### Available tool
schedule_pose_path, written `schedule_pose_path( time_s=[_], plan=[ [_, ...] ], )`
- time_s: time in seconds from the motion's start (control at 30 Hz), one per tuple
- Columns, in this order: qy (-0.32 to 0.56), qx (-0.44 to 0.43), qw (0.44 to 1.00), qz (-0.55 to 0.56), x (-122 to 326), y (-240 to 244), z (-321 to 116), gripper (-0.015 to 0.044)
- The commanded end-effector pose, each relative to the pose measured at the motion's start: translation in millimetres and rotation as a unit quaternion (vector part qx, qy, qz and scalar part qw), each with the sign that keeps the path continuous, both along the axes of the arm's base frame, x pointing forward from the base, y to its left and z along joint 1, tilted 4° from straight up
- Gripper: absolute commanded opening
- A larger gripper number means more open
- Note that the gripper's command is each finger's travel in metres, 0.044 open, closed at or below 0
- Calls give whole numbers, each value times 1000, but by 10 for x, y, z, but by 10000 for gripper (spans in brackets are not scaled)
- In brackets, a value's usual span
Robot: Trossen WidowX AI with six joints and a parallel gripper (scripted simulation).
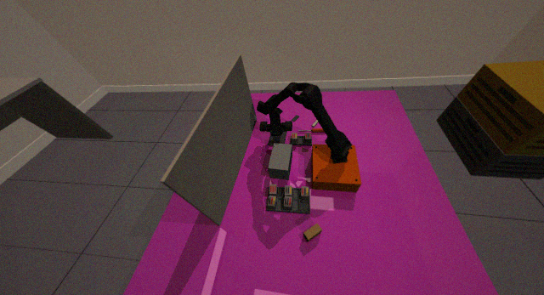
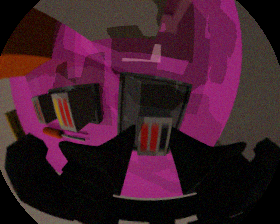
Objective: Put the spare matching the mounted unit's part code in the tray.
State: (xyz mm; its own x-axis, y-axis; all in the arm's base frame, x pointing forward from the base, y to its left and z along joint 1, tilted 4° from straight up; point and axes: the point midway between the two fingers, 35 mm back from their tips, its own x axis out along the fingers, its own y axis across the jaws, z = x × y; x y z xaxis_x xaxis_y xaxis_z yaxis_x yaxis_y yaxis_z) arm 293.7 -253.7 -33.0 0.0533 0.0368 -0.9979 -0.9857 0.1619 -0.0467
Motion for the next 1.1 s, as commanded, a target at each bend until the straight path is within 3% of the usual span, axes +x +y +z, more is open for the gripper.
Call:
schedule_pose_path(
  time_s=[0.0,0.2,0.43,1.07],
  plan=[
    [-1,0,1000,0,3,-3,7,289],
    [-1,0,1000,0,5,-7,35,440],
    [0,2,1000,-2,-56,-37,1045,440],
    [-6,-6,1000,-3,-33,-60,1053,440]
  ],
)
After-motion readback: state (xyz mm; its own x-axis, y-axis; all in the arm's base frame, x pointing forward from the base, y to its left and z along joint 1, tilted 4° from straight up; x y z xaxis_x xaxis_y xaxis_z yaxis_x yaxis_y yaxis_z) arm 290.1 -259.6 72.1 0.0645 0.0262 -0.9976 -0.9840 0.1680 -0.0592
